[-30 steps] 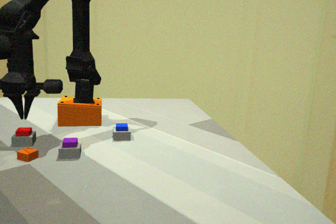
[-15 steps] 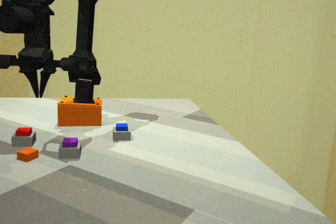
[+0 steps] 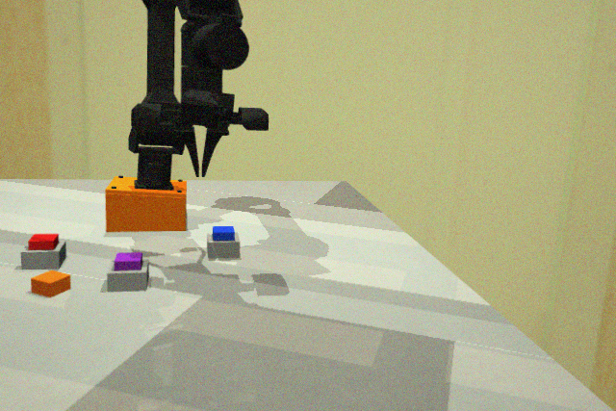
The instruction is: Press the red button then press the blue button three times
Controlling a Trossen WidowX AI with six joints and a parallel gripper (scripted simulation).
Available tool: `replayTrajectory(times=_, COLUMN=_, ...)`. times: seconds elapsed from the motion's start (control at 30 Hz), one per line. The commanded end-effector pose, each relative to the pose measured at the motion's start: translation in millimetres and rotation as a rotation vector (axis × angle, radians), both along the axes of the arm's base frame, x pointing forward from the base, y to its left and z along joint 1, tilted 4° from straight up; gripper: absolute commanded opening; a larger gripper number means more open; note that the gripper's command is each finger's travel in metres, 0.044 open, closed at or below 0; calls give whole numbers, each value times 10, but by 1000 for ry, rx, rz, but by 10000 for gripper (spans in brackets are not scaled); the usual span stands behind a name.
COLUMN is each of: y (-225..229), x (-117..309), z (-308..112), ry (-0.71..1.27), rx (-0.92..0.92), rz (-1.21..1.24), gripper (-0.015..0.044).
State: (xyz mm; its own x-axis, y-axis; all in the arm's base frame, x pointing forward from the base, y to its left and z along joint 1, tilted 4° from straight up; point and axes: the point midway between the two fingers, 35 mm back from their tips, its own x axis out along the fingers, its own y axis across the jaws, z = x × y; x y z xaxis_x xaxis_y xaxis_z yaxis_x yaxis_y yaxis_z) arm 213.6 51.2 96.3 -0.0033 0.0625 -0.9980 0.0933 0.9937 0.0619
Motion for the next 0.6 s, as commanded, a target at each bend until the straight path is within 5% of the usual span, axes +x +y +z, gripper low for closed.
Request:
replayTrajectory(times=0.0, y=343, x=-224, z=2, ry=14, rx=9, rz=-6, gripper=20)
replayTrajectory(times=0.57, y=448, x=-277, z=-624, ry=16, rx=11, rz=-6, gripper=20)
